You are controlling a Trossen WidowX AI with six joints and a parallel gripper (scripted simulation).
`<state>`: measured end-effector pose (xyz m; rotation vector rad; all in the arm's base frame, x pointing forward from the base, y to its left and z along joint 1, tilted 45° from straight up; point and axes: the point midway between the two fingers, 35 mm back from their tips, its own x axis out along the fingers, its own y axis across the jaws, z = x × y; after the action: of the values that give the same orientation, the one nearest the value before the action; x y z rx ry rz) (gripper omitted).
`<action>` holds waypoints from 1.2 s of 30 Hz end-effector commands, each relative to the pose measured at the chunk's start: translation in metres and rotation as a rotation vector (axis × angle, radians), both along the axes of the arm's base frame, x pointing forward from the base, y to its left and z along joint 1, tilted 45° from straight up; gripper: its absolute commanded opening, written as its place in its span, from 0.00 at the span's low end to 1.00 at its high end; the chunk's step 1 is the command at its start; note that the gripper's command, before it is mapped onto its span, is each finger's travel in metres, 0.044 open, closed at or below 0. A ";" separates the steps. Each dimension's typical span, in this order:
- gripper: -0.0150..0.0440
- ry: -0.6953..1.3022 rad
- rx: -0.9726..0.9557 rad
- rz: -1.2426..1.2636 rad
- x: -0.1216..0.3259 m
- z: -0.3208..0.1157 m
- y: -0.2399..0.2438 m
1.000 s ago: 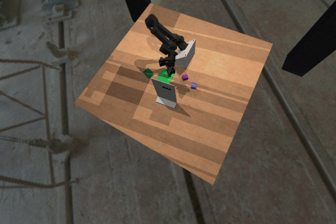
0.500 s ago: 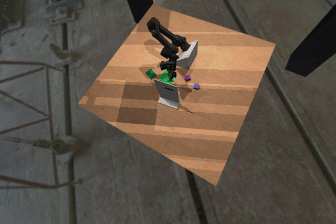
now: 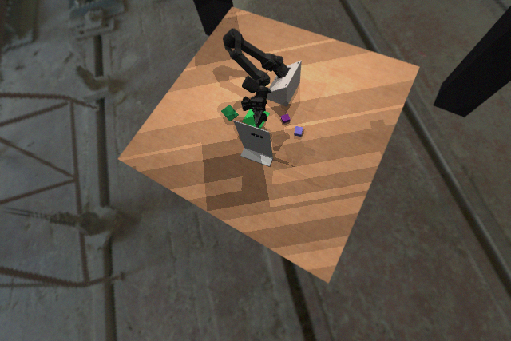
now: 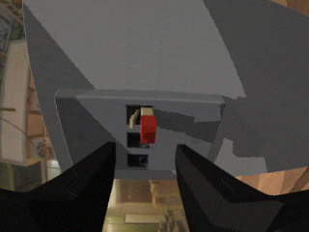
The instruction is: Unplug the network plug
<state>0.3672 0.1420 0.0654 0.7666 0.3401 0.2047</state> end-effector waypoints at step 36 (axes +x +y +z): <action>0.28 -0.004 -0.003 0.007 0.026 -0.001 0.004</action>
<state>0.3930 0.1458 0.0647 0.7671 0.3397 0.2122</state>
